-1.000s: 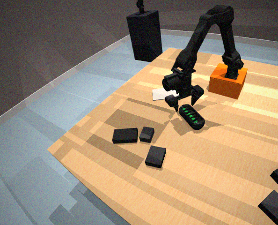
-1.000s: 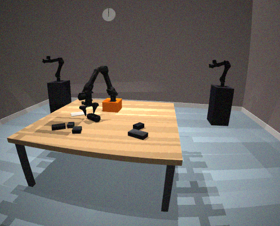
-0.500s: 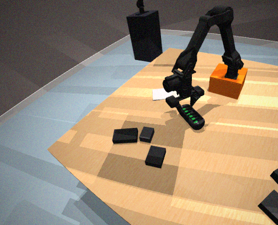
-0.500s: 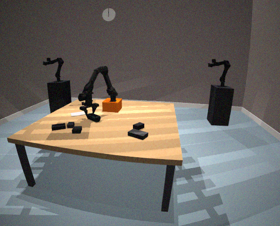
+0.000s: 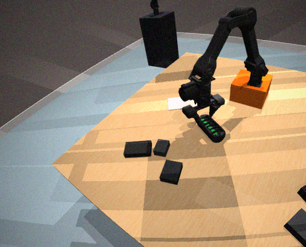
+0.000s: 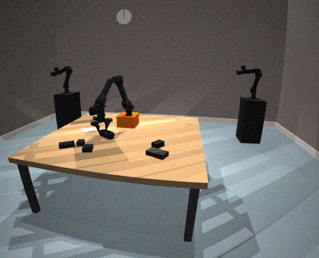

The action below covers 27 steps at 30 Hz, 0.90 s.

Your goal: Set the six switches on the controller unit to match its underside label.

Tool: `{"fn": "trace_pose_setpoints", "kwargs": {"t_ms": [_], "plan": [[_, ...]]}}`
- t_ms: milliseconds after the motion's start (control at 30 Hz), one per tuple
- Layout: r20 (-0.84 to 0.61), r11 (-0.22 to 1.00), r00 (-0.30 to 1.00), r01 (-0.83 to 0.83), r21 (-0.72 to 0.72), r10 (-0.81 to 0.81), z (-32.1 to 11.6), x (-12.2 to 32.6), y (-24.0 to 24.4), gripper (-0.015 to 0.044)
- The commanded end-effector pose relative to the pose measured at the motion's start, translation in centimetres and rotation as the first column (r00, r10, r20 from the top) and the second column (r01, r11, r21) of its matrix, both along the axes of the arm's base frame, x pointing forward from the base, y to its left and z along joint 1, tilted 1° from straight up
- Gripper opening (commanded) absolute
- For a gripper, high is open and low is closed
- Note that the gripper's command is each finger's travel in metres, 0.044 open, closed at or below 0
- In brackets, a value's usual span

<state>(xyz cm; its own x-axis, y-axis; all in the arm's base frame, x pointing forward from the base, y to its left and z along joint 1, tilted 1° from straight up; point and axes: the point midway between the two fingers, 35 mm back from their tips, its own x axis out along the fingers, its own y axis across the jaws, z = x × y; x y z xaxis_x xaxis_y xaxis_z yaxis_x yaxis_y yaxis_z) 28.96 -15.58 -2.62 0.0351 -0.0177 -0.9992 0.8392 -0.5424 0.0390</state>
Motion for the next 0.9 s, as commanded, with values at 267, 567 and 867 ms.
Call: {"fn": "trace_pose_setpoints", "kwargs": {"t_ms": [267, 567, 867], "plan": [[0.005, 1.000, 1.000, -0.003, -0.008, 0.003, 0.2, 0.7, -1.2, 0.0000], [0.006, 1.000, 1.000, -0.003, -0.009, 0.003, 0.3, 0.9, -1.9, 0.0000], [0.006, 1.000, 1.000, -0.003, -0.010, 0.003, 0.3, 1.2, -2.5, 0.0000]]}}
